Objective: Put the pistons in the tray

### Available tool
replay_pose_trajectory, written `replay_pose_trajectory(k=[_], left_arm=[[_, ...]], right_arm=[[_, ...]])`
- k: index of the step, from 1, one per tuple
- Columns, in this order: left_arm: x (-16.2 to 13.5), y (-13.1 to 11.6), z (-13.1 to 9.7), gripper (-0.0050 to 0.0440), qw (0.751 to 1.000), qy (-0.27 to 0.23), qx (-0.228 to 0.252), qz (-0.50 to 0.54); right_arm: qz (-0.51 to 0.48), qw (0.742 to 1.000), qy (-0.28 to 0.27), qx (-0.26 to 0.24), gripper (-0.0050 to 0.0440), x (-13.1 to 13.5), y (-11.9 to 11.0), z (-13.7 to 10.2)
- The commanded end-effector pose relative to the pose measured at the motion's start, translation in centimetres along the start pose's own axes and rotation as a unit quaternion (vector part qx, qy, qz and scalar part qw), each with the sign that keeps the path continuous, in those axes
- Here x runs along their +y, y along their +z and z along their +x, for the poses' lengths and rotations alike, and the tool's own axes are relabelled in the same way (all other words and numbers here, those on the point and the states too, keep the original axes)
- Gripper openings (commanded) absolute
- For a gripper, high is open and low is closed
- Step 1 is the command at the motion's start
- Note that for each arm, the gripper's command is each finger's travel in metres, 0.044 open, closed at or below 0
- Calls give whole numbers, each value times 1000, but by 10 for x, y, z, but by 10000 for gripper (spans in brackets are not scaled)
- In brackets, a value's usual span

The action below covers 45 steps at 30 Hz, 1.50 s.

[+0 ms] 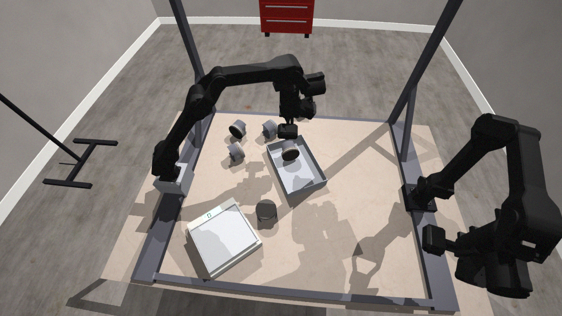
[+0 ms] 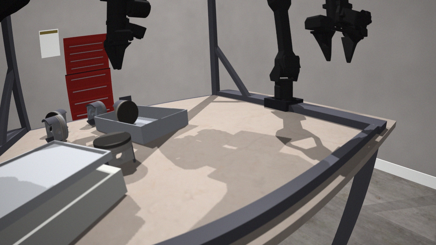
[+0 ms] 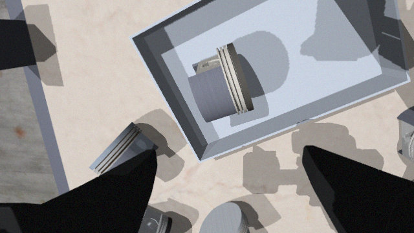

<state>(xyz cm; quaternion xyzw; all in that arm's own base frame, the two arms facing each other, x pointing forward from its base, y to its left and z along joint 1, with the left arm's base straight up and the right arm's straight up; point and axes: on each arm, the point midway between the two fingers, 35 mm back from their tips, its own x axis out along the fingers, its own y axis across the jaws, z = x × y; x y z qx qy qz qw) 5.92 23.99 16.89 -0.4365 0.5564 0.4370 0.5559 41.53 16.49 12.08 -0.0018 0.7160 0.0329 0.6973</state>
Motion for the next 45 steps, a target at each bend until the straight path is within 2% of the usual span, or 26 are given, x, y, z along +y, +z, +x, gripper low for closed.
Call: replay_pose_trajectory(k=[1,10,26,29,33,36,41,45], left_arm=[[0,4,-5,400,1000,-1,-9,1],[0,4,-5,400,1000,-1,-9,1],[0,4,-5,400,1000,-1,-9,1],[0,4,-5,400,1000,-1,-9,1],[0,4,-5,400,1000,-1,-9,1],[0,4,-5,400,1000,-1,-9,1],[0,4,-5,400,1000,-1,-9,1],[0,4,-5,400,1000,-1,-9,1]], right_arm=[[-51,998,-3,-20,378,4,2,-14],[-173,984,-24,-30,378,3,-2,-20],[-170,985,-19,-34,378,3,-1,-18],[-136,989,-20,-50,378,-13,0,-24],[-140,989,-21,-49,378,-22,0,-28],[-97,994,-20,-49,378,-36,0,-30],[-100,994,-20,-48,378,-60,-1,-35],[-54,997,-20,-48,378,-80,-4,-37]])
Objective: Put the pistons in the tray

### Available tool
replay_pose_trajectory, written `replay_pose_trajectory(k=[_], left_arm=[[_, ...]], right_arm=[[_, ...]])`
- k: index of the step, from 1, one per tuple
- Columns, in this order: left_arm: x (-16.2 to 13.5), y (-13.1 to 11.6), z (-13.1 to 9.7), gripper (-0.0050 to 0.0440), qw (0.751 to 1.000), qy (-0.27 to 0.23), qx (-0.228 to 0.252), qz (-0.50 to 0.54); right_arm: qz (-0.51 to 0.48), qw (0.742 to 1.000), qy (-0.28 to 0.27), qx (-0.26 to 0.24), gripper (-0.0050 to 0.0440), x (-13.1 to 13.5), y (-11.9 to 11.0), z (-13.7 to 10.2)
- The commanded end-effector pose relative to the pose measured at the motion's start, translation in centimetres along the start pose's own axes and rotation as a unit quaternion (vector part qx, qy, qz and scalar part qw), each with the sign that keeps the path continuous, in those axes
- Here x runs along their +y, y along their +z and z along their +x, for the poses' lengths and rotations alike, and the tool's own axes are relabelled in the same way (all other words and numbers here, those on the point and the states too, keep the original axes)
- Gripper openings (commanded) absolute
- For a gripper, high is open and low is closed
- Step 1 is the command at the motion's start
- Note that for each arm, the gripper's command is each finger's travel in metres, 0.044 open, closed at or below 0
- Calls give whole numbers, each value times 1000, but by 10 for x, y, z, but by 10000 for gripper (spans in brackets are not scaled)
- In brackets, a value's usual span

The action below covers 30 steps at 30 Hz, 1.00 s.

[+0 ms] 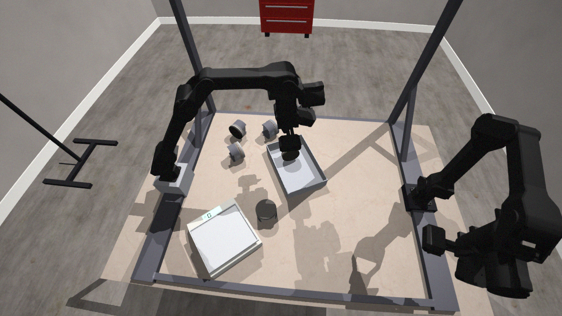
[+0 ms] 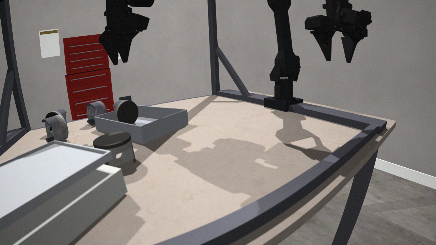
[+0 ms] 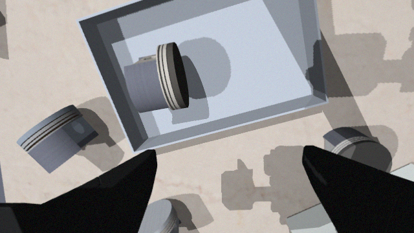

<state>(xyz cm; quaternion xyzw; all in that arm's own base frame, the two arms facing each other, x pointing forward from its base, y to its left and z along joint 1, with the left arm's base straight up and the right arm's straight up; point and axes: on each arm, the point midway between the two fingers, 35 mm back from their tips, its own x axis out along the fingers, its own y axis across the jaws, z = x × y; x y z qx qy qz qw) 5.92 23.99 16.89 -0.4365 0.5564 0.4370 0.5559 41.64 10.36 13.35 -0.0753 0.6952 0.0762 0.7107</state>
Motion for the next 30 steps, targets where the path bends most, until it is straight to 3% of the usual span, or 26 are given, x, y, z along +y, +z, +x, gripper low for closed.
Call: replay_pose_trajectory(k=[1,22,30], left_arm=[[0,4,-5,400,1000,-1,-9,1],[0,4,-5,400,1000,-1,-9,1],[0,4,-5,400,1000,-1,-9,1]], right_arm=[[25,999,0,-25,378,-25,-6,-21],[120,993,-3,-21,378,-101,-42,-22],[179,984,-4,-18,378,-133,-66,-21]])
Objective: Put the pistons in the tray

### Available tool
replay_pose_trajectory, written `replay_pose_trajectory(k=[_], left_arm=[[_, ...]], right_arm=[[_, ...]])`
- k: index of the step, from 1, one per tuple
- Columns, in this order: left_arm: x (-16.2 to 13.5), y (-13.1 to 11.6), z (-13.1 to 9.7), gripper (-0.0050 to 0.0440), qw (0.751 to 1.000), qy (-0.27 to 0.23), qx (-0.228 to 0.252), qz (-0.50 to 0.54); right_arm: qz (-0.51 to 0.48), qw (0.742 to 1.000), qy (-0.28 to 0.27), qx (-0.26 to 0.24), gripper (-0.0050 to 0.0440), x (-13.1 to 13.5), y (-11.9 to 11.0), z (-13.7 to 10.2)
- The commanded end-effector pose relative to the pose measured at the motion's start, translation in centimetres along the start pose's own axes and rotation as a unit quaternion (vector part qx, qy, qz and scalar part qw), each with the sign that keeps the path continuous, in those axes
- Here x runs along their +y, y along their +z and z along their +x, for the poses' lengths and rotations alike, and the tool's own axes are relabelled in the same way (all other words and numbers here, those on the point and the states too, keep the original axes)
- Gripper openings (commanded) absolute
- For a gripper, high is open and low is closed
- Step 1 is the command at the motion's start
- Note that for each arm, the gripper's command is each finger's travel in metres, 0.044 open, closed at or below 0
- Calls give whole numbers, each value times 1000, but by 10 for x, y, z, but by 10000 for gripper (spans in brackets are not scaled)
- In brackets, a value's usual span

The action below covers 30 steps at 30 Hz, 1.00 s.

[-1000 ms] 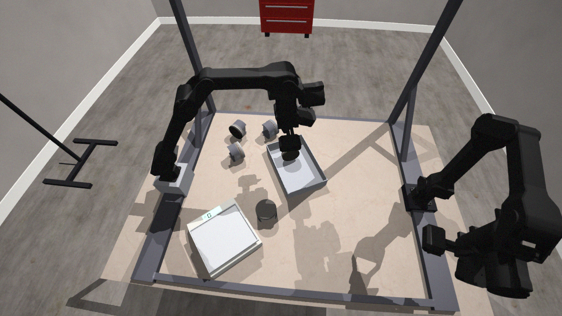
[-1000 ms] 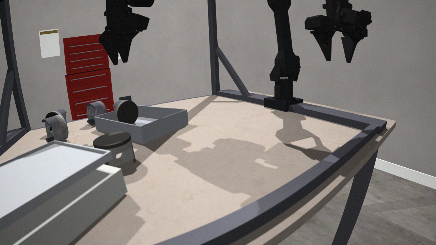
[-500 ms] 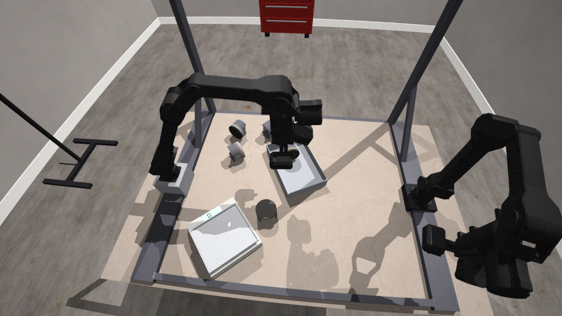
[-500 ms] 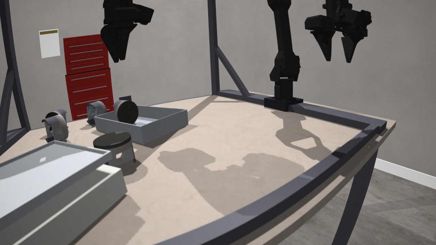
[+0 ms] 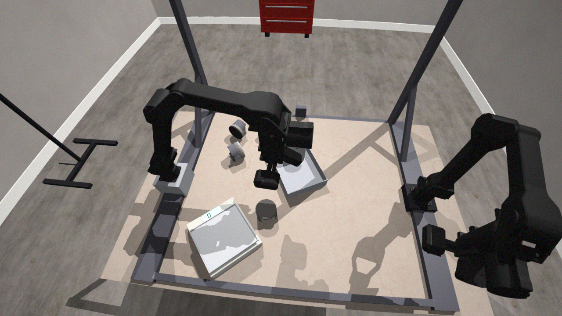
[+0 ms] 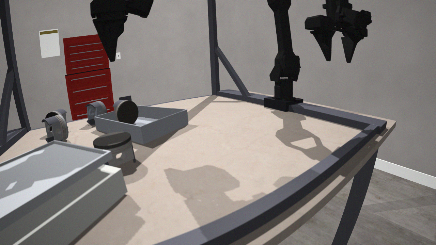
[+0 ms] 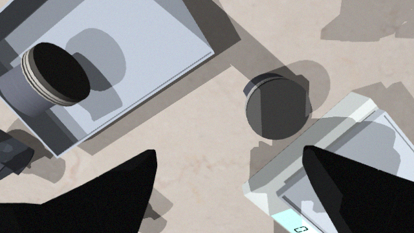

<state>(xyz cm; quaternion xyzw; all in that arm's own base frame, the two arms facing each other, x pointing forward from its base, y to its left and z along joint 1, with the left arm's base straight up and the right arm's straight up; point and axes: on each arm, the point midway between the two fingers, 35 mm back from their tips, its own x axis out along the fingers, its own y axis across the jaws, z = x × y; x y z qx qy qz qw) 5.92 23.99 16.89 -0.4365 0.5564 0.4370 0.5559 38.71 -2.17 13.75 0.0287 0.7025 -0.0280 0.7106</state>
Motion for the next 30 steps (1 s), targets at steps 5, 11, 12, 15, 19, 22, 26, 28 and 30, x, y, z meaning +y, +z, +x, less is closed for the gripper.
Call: replay_pose_trajectory(k=[5,11,12,15,19,22,26,28,30], left_arm=[[0,4,-5,400,1000,-1,-9,1],[0,4,-5,400,1000,-1,-9,1],[0,4,-5,400,1000,-1,-9,1],[0,4,-5,400,1000,-1,-9,1],[0,4,-5,400,1000,-1,-9,1],[0,4,-5,400,1000,-1,-9,1],[0,4,-5,400,1000,-1,-9,1],[0,4,-5,400,1000,-1,-9,1],[0,4,-5,400,1000,-1,-9,1]], right_arm=[[42,999,0,-23,378,-42,-16,-14],[88,996,-1,-21,378,-59,-26,-13],[83,996,-1,-21,378,-63,-28,-13],[128,992,-1,-19,378,-75,-37,-12],[124,992,-2,-18,378,-92,-49,-10],[153,988,-2,-17,378,-103,-58,-9],[169,985,-2,-17,378,-110,-65,-8],[196,981,-2,-15,378,-117,-72,-6],[210,978,-2,-15,378,-124,-79,-5]])
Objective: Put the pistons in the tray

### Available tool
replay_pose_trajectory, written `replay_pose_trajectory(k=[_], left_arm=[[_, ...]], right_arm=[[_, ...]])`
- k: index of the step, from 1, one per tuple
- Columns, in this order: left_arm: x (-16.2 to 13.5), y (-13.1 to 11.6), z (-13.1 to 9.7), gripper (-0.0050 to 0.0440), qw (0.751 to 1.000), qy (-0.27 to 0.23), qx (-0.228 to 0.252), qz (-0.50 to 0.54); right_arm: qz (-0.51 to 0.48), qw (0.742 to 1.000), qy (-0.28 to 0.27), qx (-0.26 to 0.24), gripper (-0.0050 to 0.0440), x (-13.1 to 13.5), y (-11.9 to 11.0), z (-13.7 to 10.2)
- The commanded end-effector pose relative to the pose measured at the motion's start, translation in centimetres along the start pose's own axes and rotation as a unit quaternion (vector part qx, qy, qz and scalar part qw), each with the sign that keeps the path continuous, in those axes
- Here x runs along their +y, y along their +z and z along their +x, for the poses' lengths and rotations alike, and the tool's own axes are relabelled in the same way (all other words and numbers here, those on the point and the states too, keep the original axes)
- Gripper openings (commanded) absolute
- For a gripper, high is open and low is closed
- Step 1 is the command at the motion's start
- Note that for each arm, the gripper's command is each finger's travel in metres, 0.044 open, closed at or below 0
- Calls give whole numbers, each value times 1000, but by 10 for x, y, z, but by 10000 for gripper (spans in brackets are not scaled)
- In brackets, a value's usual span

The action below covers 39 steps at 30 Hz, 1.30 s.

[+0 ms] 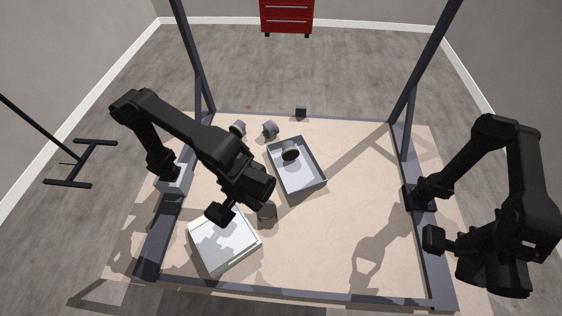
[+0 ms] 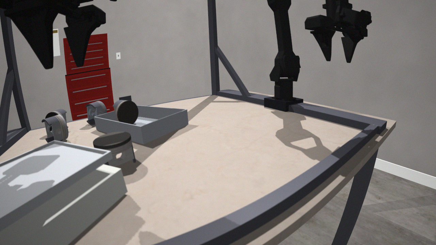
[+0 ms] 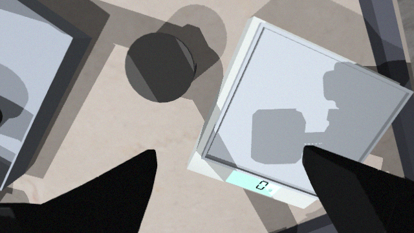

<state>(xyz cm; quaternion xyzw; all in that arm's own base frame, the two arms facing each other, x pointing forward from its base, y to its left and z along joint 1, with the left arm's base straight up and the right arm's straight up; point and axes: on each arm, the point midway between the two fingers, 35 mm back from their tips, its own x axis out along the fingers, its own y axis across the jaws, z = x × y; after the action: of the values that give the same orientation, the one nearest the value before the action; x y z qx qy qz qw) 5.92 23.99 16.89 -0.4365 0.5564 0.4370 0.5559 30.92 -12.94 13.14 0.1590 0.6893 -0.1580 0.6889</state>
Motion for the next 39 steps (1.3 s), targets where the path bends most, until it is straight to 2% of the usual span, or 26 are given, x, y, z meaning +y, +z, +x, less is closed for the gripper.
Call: replay_pose_trajectory(k=[1,11,21,28,31,39], left_arm=[[0,4,-5,400,1000,-1,-9,1],[0,4,-5,400,1000,-1,-9,1],[0,4,-5,400,1000,-1,-9,1],[0,4,-5,400,1000,-1,-9,1],[0,4,-5,400,1000,-1,-9,1],[0,4,-5,400,1000,-1,-9,1]], right_arm=[[21,1000,3,-20,378,-18,-8,-10],[94,995,2,-17,378,-59,-34,-2],[105,994,0,-15,378,-83,-52,4],[9,1000,1,-14,378,-47,-60,5],[-4,1000,0,-14,378,-42,-61,5],[-111,994,0,-13,378,-3,-71,6]])
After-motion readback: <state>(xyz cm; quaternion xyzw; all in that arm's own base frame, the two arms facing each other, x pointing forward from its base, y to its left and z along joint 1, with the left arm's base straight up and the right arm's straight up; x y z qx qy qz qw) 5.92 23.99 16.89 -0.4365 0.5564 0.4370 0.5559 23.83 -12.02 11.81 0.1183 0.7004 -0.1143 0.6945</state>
